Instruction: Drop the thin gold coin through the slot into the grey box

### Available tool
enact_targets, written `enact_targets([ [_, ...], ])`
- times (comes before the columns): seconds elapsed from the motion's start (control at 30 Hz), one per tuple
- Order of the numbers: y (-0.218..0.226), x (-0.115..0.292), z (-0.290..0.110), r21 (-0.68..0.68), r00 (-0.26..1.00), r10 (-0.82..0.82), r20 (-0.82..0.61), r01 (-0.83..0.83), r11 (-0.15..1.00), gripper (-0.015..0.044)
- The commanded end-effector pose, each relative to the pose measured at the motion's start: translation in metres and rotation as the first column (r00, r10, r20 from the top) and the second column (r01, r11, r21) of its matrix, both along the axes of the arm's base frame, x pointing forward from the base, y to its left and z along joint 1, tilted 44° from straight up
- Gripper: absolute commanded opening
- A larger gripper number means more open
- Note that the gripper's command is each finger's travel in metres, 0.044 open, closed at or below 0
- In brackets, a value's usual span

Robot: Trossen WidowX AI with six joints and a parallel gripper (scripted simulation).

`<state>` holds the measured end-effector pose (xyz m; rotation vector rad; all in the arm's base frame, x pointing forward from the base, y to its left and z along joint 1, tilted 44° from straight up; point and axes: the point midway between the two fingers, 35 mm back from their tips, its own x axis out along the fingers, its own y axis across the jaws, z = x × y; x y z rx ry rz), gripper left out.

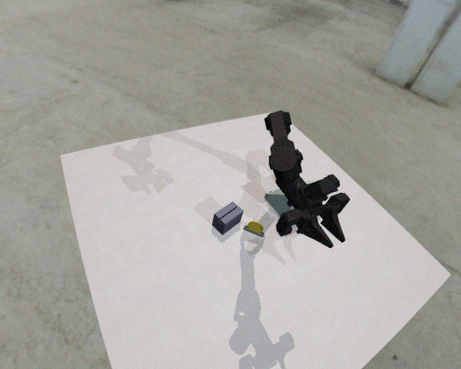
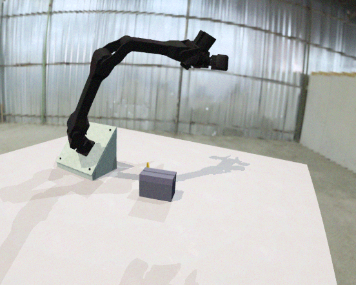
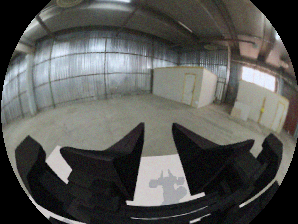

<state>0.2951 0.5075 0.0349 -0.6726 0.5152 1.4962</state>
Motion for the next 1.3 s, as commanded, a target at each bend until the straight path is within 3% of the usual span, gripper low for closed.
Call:
enact_targets([
  [0.0,-0.070,-0.002,-0.039,-0.327,0.827,-0.514,-0.226,0.433,0.840,0.0161],
  [0.33,-0.148,-0.015,-0.062,-0.591,0.409,-0.900,-0.151,0.693,0.414,0.0161],
  [0.63,-0.224,-0.032,-0.069,-0.650,-0.057,-0.995,0.083,0.754,-0.098,0.0161],
  [0.97,-0.308,-0.054,-0.056,-0.457,-0.523,-0.793,0.311,0.650,-0.608,0.0161],
  [1.27,-0.378,-0.065,-0.025,-0.134,-0.809,-0.490,0.326,0.473,-0.871,0.0161],
])
